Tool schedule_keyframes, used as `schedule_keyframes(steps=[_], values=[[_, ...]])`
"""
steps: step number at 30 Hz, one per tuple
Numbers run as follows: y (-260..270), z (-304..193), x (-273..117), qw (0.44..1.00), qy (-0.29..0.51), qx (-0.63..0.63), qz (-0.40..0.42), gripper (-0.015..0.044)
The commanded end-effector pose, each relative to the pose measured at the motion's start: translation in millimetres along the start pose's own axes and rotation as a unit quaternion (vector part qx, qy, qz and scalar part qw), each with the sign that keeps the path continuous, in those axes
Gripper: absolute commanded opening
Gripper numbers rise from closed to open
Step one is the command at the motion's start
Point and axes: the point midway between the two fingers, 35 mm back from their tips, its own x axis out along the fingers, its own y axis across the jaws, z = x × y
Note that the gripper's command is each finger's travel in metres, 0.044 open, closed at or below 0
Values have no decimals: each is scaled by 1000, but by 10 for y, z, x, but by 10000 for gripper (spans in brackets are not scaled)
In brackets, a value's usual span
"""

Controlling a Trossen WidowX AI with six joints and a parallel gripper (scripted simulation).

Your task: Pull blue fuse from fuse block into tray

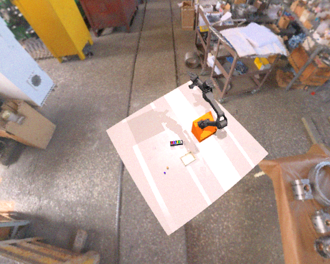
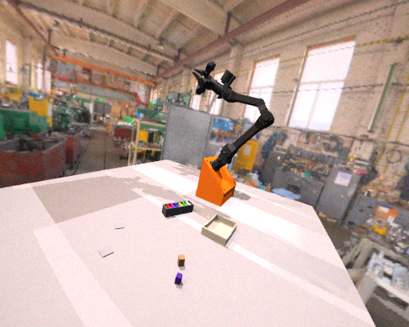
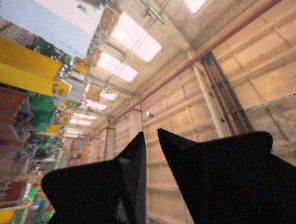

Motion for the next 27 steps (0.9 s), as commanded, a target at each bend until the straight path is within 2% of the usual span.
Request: schedule_keyframes(steps=[1, 7, 14, 20, 27], values=[[73, 729, 195, 994, -97, 36, 26, 72], [183, 1790, 268, 968, -227, 74, 77, 72], [318, 2917, 26, 923, -347, 75, 145, 72], [514, 3793, -383, 863, -445, 86, 224, 72], [843, 4669, -1127, 770, -534, 76, 341, 72]])
